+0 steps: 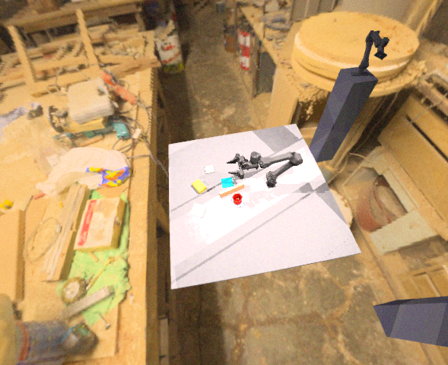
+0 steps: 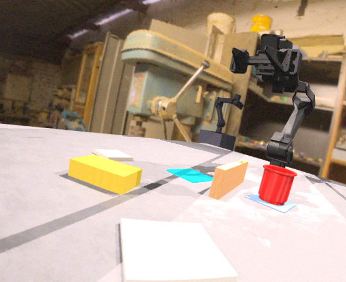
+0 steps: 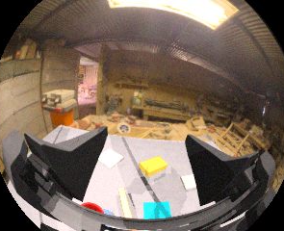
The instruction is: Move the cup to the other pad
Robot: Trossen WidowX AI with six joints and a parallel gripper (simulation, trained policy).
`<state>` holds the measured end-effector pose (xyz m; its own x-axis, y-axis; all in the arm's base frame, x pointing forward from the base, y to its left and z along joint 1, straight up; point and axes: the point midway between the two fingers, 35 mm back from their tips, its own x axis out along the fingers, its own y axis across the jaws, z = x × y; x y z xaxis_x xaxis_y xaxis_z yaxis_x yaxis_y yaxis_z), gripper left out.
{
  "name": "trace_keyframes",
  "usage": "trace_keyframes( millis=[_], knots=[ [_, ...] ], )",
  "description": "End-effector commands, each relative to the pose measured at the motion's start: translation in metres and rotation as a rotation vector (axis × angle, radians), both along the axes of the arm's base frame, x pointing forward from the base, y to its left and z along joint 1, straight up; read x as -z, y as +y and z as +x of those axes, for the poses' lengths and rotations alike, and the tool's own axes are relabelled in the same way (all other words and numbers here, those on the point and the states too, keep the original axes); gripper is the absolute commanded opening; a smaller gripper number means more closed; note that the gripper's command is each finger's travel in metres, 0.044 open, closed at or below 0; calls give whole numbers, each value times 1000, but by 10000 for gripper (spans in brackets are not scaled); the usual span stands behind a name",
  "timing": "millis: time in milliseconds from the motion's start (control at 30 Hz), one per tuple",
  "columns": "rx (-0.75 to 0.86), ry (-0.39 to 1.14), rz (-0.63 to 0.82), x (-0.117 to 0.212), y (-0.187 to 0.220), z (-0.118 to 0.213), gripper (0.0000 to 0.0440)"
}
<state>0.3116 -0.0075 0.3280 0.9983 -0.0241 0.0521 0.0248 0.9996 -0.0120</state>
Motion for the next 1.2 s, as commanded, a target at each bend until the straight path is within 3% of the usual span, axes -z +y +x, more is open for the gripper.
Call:
trace_keyframes(
  millis=[0, 400, 467, 733, 1167],
  knots=[
    [-4, 2, 0, 0, 1, 0, 374],
    [-33, 73, 34, 1, 9, 3, 61],
    [-36, 94, 46, 2, 11, 4, 31],
    [-64, 165, 114, 3, 20, 10, 128],
    [-99, 304, 240, 5, 38, 20, 119]
  ],
)
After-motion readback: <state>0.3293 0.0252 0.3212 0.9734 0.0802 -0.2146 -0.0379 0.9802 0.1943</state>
